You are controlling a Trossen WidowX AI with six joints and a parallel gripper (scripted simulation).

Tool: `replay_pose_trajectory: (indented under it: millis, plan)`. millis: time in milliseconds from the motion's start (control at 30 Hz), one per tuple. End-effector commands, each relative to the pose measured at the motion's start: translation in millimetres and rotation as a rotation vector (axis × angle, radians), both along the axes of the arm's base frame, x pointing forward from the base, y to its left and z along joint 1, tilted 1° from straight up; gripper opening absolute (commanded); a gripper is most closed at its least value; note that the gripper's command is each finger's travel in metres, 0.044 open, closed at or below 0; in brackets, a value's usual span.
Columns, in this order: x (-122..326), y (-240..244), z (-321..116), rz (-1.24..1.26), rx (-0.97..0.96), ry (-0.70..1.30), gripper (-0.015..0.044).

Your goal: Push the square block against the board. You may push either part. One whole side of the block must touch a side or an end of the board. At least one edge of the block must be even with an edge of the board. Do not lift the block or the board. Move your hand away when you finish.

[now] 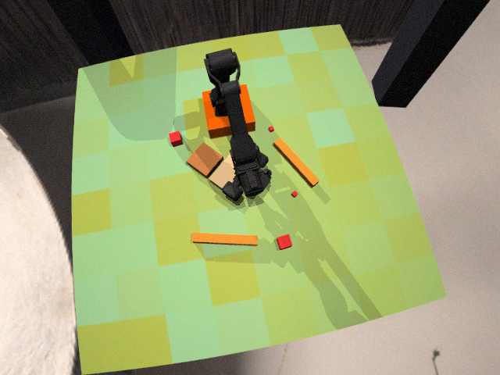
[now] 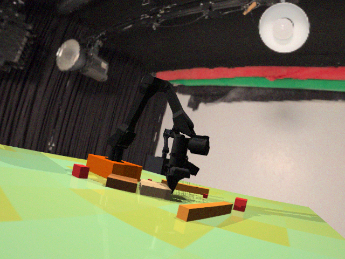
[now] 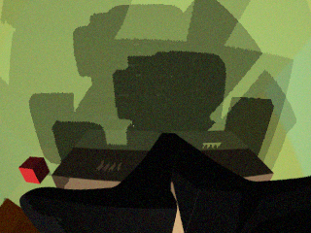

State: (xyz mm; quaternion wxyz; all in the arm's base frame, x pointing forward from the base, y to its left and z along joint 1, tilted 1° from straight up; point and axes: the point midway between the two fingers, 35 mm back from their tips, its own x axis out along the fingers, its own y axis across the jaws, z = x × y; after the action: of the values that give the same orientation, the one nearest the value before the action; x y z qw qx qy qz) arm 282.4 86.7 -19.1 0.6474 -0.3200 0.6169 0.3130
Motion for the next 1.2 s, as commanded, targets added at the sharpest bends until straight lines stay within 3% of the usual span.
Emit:
replay_pose_trajectory:
  millis: [0, 833, 1000, 1167]
  plan:
    - [4, 4, -2, -0.005, -0.006, 0.008, 0.0000]
    - [30, 34, -1, -0.005, -0.004, 0.006, 0.0000]
    - [25, 31, 51, -0.005, -0.004, 0.006, 0.0000]
    - [25, 31, 54, -0.005, -0.004, 0.006, 0.0000]
